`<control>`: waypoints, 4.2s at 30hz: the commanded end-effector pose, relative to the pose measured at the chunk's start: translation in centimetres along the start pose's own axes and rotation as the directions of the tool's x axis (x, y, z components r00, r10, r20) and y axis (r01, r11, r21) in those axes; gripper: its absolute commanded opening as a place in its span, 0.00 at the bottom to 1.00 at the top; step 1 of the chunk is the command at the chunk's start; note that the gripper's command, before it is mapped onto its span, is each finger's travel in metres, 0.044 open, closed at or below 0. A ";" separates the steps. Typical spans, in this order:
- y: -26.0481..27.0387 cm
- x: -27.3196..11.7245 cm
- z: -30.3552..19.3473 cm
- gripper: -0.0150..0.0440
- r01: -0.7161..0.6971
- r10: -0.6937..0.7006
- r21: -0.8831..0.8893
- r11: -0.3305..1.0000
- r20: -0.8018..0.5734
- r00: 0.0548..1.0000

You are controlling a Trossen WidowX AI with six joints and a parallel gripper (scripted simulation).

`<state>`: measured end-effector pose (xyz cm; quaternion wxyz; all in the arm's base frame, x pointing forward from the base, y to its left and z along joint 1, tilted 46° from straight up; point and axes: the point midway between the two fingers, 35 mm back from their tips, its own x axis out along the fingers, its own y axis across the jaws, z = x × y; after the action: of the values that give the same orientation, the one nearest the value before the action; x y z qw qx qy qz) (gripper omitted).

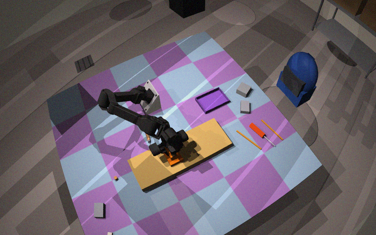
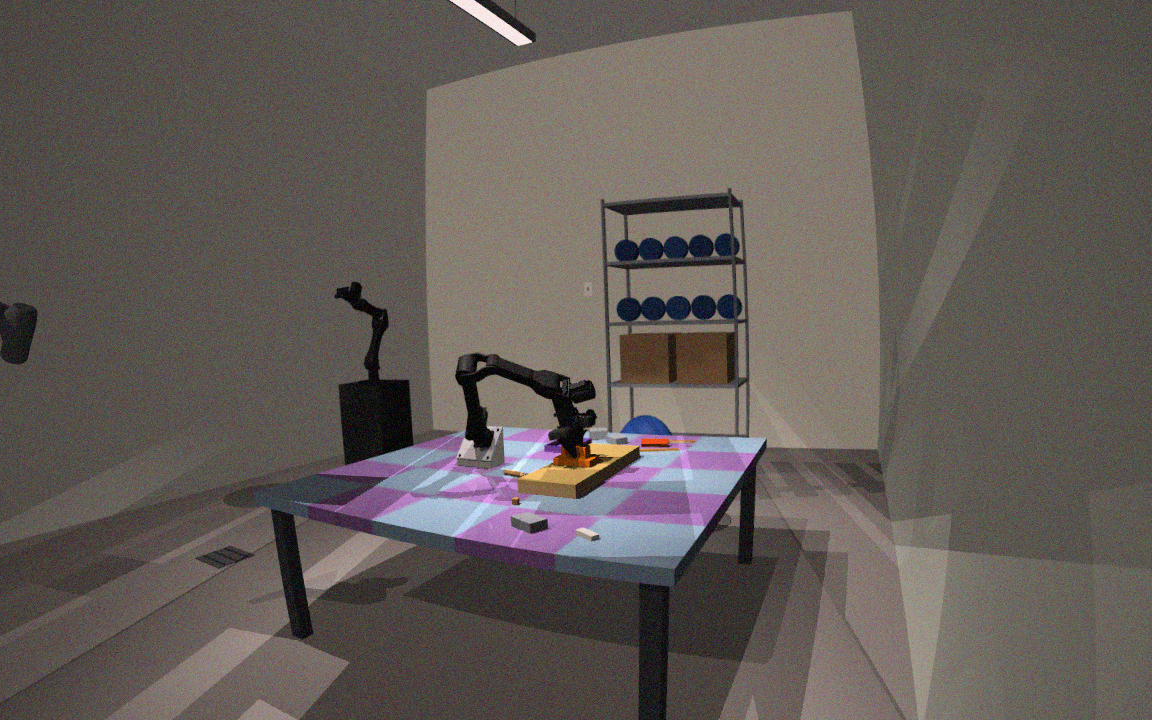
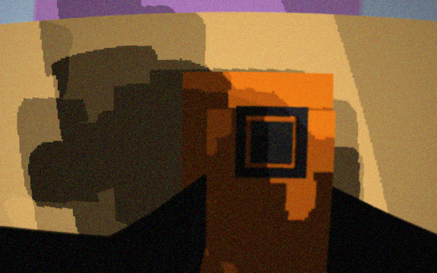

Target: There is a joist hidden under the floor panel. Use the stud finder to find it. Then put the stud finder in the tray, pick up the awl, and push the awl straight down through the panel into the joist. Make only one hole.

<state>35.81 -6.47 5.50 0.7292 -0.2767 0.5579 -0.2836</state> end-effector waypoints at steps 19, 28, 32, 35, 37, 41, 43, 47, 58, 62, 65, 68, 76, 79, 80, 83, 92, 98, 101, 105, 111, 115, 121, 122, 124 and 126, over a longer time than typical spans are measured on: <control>-4.4 0.0 0.0 0.25 0.004 -0.004 0.001 1.000 0.000 1.000; -6.1 0.0 0.0 0.25 0.005 -0.005 0.001 1.000 0.000 1.000; -6.9 0.0 0.0 0.25 0.005 -0.005 0.001 1.000 0.000 1.000; -7.4 0.0 0.0 0.25 0.005 -0.005 0.001 1.000 0.000 1.000; -7.8 0.0 0.0 0.25 0.005 -0.005 0.001 1.000 0.000 1.000; -8.6 0.0 0.0 0.25 0.006 -0.006 0.001 1.000 0.000 1.000; -8.9 0.0 0.0 0.25 0.006 -0.006 0.001 1.000 0.000 1.000; -9.7 0.0 0.0 0.25 0.006 -0.006 0.001 1.000 0.000 1.000; -11.7 0.0 0.0 0.25 0.007 -0.007 0.001 1.000 0.000 1.000; -12.5 -0.1 0.0 0.25 0.007 -0.007 0.001 1.000 0.000 1.000; -13.1 -0.1 0.0 0.25 0.007 -0.007 0.001 1.000 0.000 1.000; -13.6 -0.1 0.0 0.25 0.008 -0.008 0.001 1.000 0.000 1.000; -15.1 -0.1 0.0 0.25 0.008 -0.008 0.001 1.000 0.001 1.000; -15.7 -0.1 0.0 0.25 0.008 -0.008 0.001 1.000 0.001 1.000; -15.9 -0.1 0.0 0.25 0.009 -0.009 0.001 1.000 0.001 1.000; -16.1 -0.1 0.0 0.25 0.009 -0.009 0.001 1.000 0.001 1.000; -15.5 -0.1 0.0 0.25 0.006 -0.006 -0.002 1.000 0.002 1.000; -15.5 -1.1 0.5 0.25 0.003 -0.003 -0.001 1.000 0.000 1.000; -15.5 -2.4 1.0 0.25 0.001 -0.001 0.000 1.000 -0.001 1.000; -15.6 -4.2 1.6 0.25 0.000 0.000 0.001 1.000 -0.002 1.000; -15.7 -7.1 2.3 0.25 0.001 -0.001 0.001 1.000 -0.003 1.000; -15.8 -9.0 2.6 0.25 0.004 -0.004 0.000 1.000 -0.002 1.000; -15.7 -9.7 2.7 0.25 0.003 -0.003 -0.004 1.000 0.000 1.000; -15.4 -9.7 2.8 0.25 -0.002 0.002 -0.012 1.000 0.001 1.000; -14.3 -9.7 3.3 0.25 -0.017 0.018 -0.040 0.999 0.006 1.000; -12.6 -9.7 3.9 0.25 -0.041 0.042 -0.083 0.996 0.012 0.999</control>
<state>35.05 -9.72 22.94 0.7249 -0.2851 0.5644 -0.2732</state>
